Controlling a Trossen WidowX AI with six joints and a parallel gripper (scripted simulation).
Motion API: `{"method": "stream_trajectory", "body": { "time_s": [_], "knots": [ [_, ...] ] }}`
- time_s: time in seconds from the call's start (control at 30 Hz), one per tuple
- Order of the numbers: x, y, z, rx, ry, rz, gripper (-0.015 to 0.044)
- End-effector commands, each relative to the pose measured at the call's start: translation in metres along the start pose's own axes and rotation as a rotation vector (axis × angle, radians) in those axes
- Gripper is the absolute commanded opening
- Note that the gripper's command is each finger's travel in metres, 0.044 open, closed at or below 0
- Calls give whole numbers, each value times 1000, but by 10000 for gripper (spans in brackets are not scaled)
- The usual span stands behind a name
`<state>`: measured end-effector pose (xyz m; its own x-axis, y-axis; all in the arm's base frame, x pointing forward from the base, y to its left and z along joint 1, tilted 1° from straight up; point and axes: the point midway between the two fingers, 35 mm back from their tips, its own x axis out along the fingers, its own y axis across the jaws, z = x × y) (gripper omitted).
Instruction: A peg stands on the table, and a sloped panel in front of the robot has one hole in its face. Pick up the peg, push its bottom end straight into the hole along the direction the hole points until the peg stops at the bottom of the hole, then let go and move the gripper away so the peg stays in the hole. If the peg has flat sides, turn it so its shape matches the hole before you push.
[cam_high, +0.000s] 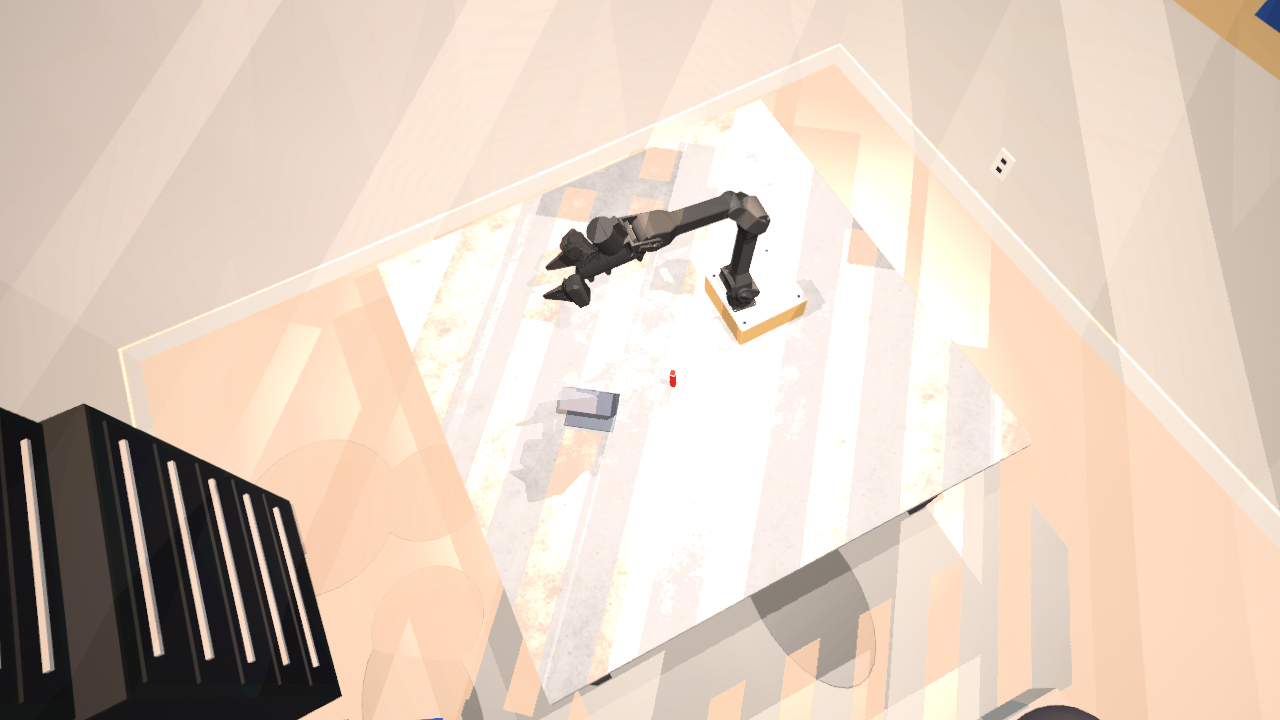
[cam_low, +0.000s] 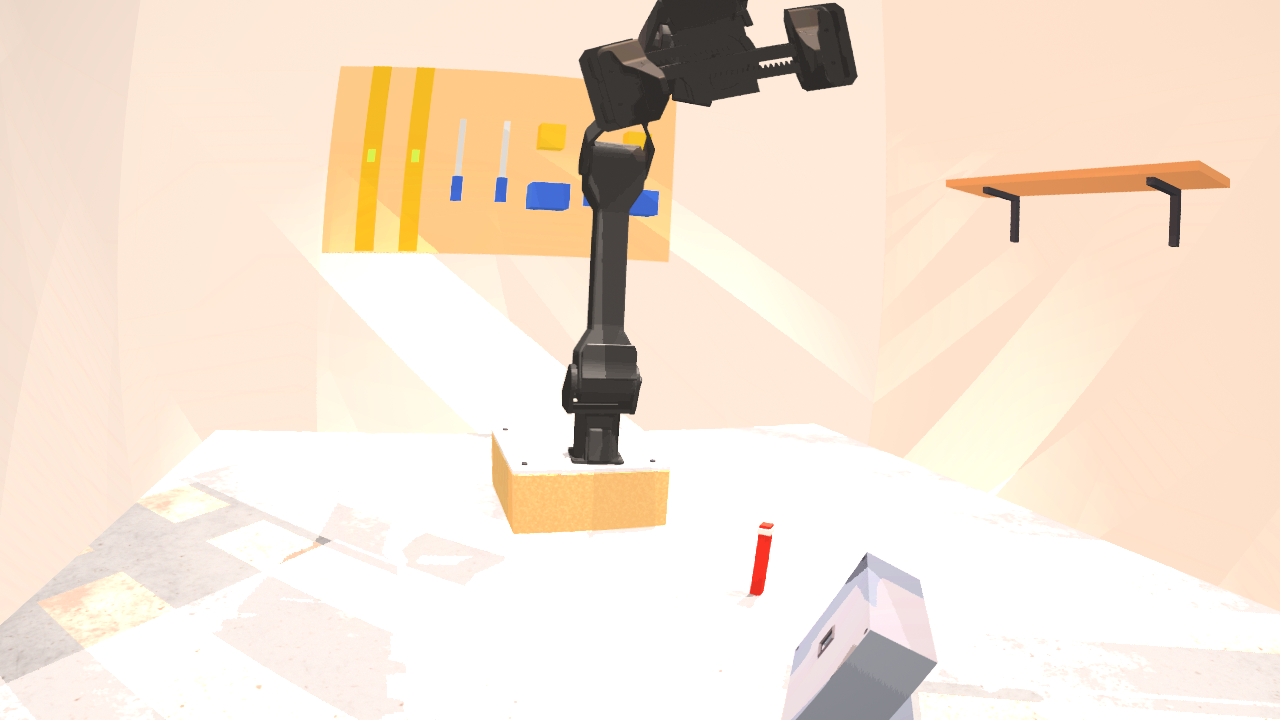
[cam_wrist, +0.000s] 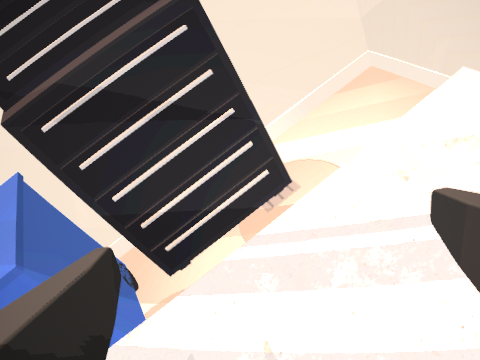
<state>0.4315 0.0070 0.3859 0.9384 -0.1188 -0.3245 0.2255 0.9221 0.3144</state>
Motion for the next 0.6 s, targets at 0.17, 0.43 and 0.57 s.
{"method": "stream_trajectory", "body": {
  "time_s": [0.17,0.43,0.57],
  "knots": [
    [16,16,-87,-218,247,43,440],
    [12,24,-166,-425,465,105,440],
    [5,25,-204,-530,572,142,440]
  ]
}}
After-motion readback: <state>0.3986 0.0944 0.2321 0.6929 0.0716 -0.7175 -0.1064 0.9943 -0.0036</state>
